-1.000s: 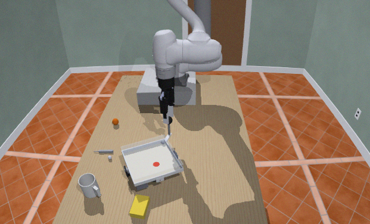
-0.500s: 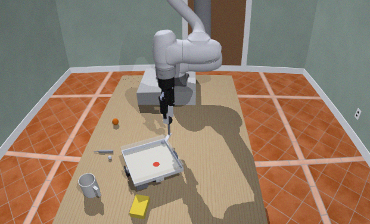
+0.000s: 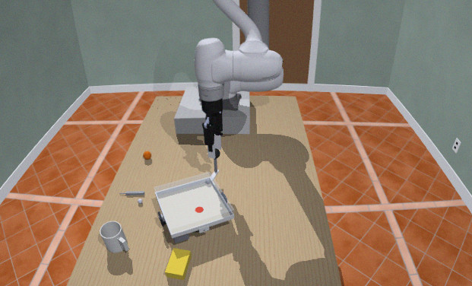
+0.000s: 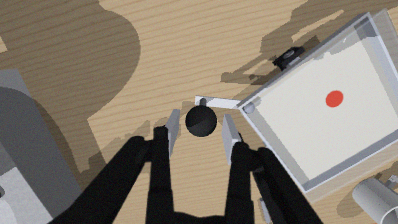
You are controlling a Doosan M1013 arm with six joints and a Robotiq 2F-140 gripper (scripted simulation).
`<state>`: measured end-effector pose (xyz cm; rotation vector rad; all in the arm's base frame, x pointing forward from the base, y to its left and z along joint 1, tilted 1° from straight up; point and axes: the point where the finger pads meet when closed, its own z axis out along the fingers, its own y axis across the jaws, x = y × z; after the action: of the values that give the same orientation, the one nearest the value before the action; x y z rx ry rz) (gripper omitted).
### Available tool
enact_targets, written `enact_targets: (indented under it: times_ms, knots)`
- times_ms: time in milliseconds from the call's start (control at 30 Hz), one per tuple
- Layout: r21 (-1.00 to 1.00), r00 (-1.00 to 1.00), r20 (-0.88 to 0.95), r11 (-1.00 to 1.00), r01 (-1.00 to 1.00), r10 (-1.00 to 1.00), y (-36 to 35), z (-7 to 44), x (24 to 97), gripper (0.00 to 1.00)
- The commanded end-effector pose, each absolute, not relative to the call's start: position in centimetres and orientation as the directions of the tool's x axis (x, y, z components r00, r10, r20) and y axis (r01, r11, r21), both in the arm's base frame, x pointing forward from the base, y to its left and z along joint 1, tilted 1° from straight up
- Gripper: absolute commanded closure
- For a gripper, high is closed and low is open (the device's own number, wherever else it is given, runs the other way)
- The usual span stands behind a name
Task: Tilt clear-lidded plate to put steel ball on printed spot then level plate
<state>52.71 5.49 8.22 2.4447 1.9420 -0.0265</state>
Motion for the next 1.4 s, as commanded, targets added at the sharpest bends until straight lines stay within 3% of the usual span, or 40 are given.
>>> enact_targets:
  times_ms: [0,1367]
  knots:
    - [0.005,0.226,-0.025,-0.226,0.974,0.974,5.5,8.2,52.7,0.64]
    - [0.005,0.226,-0.025,-0.226,0.974,0.974,5.5,6.6,52.7,0.64]
